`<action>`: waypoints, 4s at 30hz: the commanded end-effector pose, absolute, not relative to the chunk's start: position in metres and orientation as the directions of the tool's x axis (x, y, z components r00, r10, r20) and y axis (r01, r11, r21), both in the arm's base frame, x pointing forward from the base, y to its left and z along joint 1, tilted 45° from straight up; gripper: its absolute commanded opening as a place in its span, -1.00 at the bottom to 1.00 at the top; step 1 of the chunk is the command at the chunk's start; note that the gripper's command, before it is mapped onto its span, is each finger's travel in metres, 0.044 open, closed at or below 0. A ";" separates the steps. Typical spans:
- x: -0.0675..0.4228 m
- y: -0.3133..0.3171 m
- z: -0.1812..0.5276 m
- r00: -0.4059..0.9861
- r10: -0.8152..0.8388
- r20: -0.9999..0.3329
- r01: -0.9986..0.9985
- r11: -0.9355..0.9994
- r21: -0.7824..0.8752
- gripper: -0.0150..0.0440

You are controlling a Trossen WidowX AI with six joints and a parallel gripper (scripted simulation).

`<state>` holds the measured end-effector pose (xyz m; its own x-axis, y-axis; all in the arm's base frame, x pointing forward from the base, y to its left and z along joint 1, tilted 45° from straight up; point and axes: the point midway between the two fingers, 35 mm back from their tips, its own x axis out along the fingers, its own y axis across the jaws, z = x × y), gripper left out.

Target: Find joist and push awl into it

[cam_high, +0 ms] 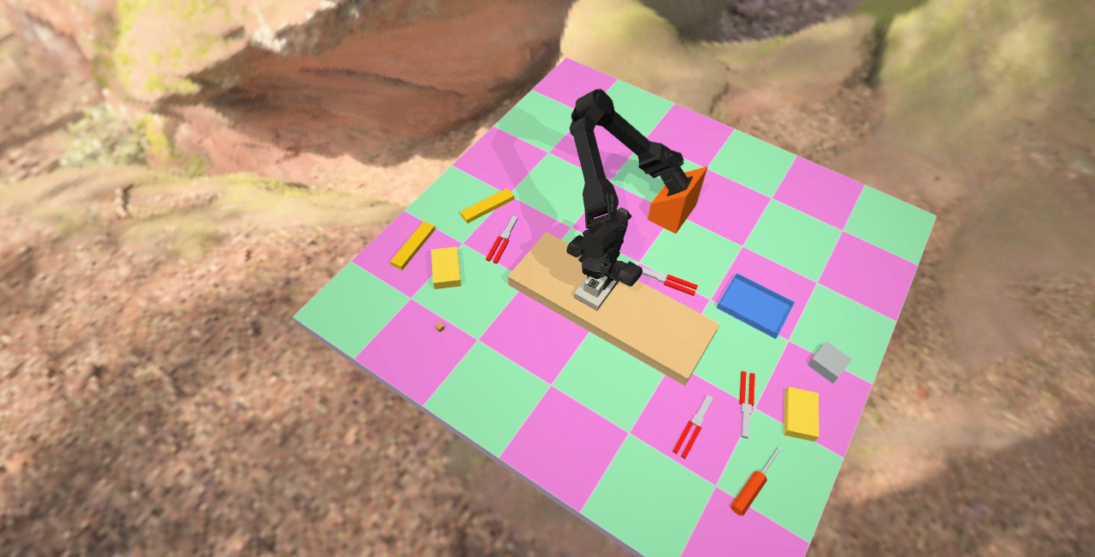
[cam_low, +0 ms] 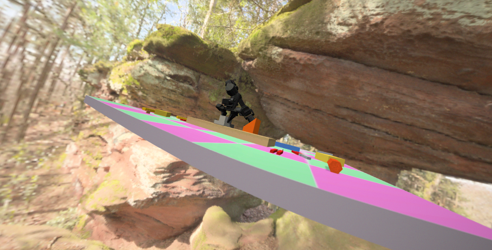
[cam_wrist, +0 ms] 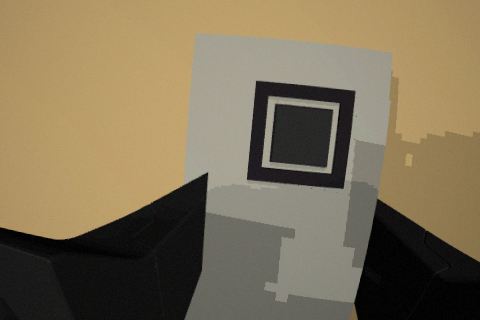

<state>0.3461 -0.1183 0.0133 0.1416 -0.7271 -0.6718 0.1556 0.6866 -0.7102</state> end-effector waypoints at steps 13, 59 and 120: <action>0.352 -0.090 -0.016 0.142 -0.724 -0.675 0.160 0.690 -0.706 -0.49; 0.370 -0.013 -0.093 0.144 -0.720 -0.679 0.162 0.694 -0.701 -0.49; 0.382 0.043 -0.147 0.146 -0.716 -0.682 0.164 0.698 -0.697 -0.49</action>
